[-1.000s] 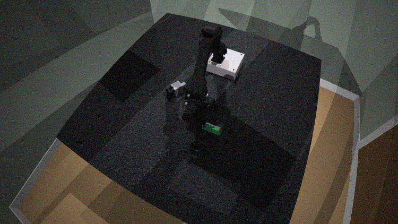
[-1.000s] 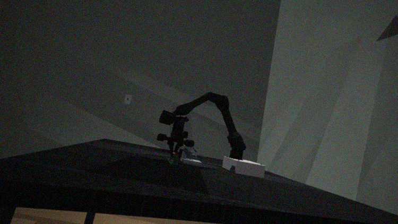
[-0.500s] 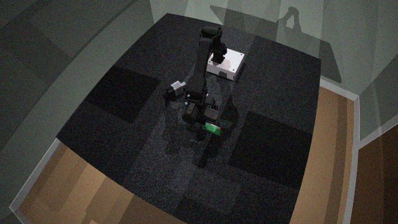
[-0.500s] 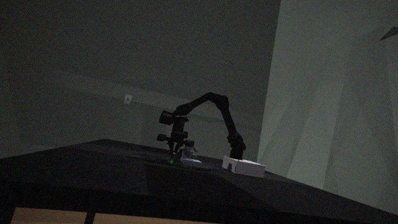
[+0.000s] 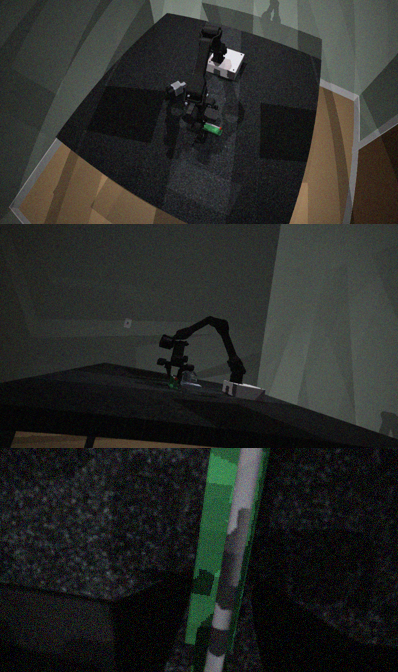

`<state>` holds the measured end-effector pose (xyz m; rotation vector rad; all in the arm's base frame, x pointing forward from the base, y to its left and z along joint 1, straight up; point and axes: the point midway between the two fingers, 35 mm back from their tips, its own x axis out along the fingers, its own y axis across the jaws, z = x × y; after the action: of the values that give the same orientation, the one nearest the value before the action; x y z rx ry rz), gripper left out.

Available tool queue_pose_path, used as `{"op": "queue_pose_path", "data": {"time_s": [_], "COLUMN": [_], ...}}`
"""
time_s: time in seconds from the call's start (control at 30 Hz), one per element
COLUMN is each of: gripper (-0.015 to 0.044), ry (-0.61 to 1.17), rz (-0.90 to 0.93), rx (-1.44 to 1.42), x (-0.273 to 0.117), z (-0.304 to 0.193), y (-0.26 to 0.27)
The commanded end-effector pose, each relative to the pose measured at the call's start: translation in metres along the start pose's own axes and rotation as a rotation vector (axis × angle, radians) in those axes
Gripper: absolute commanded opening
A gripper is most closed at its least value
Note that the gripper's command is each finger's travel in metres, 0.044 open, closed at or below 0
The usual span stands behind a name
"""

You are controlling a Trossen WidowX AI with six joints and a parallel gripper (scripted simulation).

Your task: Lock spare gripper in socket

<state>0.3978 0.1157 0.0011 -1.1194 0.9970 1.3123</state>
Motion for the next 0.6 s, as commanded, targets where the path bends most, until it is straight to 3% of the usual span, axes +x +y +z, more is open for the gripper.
{"op": "queue_pose_path", "data": {"time_s": [0.0, 0.23, 0.57], "gripper": [0.0263, 0.044, 0.044], "ry": [0.0, 0.001, 0.002], "rz": [0.0, 0.005, 0.015], "rx": [0.0, 0.001, 0.003], "x": [0.0, -0.013, -0.035], "z": [0.0, 0.002, 0.007], "y": [0.0, 0.001, 0.002]}}
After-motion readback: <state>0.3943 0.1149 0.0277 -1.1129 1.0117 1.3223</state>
